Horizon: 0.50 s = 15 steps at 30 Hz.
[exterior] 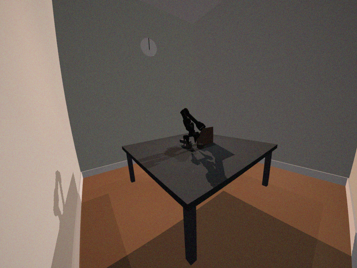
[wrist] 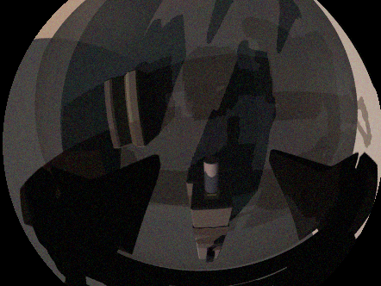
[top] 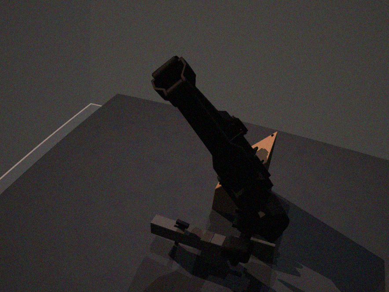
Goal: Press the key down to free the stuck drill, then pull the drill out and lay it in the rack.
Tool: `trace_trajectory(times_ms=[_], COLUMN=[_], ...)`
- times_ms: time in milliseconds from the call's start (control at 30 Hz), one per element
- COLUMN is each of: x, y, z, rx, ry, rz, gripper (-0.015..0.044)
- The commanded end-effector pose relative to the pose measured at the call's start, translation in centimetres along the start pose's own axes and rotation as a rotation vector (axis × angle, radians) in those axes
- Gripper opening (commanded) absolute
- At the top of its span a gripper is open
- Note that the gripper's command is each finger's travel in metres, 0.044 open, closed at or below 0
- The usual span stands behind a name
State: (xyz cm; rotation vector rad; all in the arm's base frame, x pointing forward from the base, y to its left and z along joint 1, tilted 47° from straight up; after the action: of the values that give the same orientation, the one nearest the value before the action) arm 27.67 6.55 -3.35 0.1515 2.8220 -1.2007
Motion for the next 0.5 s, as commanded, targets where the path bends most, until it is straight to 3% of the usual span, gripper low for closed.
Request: trace_trajectory(times_ms=[0, 467], x=[0.3, 0.3], y=[-0.3, -1.0], z=[0.9, 3.1], rx=[0.008, 0.011], ry=[0.004, 0.004], rz=[-0.010, -0.010], gripper=[0.0440, 0.0440])
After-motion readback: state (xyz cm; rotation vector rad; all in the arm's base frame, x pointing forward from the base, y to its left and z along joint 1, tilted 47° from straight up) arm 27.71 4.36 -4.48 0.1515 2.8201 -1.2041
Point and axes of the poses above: the point midway between the two fingers, 35 mm back from their tips, its own z axis out along the fingers, its own x axis across the jaws, y = z × x, the point moved 6 cm from there along -z, back along the fingers, and after that the axes turned 5 degrees about z, right-handed, at the moved point
